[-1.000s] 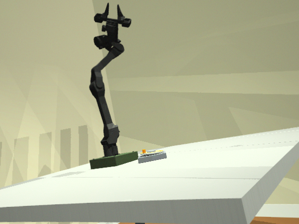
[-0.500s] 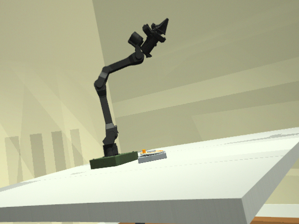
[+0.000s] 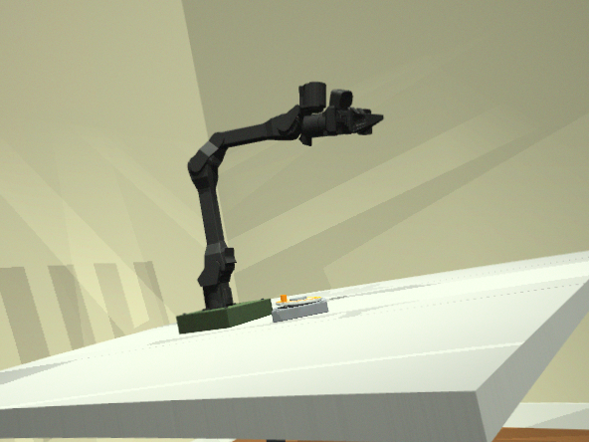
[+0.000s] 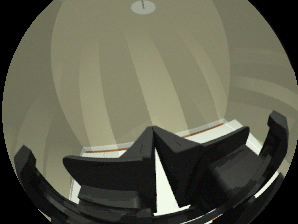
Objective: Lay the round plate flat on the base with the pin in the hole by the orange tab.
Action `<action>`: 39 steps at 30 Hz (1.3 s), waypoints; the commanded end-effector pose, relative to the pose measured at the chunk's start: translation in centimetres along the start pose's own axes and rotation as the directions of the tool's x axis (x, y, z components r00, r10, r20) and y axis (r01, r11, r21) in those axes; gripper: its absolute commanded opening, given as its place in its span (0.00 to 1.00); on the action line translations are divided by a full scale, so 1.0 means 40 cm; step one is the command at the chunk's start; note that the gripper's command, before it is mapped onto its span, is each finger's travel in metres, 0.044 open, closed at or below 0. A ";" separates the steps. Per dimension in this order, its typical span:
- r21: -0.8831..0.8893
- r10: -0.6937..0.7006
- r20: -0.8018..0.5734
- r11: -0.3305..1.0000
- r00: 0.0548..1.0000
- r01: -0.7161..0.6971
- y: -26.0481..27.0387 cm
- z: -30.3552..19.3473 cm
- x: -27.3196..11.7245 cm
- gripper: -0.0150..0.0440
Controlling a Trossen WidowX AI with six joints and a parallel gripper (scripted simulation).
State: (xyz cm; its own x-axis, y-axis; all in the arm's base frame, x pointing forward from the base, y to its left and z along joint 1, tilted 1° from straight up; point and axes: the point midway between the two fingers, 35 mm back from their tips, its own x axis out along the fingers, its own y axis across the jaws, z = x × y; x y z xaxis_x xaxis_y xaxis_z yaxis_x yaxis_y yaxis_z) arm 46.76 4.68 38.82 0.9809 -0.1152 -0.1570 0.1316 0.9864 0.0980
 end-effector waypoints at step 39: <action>-0.082 -0.081 -0.979 0.997 0.186 0.001 -0.520 -0.879 -0.320 0.25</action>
State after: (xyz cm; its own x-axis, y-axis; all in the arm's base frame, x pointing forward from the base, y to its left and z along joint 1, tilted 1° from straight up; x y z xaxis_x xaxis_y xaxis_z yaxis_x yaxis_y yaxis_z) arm 26.55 -10.45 5.22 0.0351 0.0061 -0.9994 0.1217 0.9925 0.0103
